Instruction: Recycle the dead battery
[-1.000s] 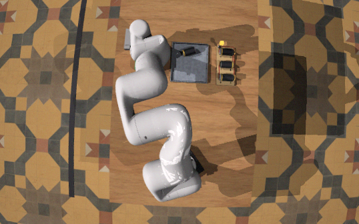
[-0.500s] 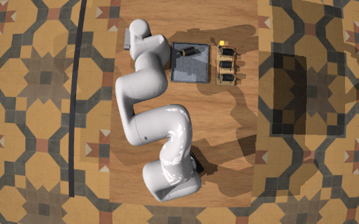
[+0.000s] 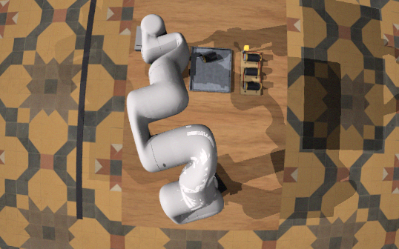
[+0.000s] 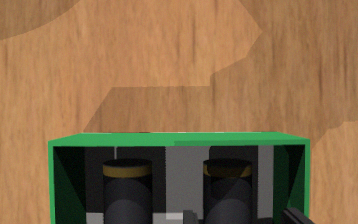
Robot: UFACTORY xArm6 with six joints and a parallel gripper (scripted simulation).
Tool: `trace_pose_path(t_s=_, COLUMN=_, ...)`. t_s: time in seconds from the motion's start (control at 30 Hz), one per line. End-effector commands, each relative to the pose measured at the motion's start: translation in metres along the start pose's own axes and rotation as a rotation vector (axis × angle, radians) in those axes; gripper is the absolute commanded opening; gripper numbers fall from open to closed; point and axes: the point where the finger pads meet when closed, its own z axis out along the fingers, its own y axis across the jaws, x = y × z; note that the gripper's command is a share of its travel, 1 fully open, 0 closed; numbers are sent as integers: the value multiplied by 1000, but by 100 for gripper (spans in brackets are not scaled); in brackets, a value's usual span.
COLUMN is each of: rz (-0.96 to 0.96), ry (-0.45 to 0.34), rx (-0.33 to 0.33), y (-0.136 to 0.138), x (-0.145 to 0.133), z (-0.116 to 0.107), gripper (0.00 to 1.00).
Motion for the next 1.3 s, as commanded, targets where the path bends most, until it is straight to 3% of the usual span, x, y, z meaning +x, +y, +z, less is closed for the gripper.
trace_pose_path(t_s=0.0, rz=0, ry=1, rx=-3, y=1, x=0, z=-11, gripper=51)
trace_pose_path(t_s=0.27, rz=0, ry=1, rx=-3, y=1, x=0, z=-28, gripper=51)
trace_pose_path(t_s=0.6, rz=0, ry=1, rx=-3, y=1, x=0, z=-30, gripper=51)
trace_pose_path(t_s=0.83, rz=0, ry=1, rx=-3, y=1, x=0, z=-67, gripper=51)
trace_pose_path(t_s=1.27, rz=0, ry=1, rx=-3, y=1, x=0, z=-67, gripper=51)
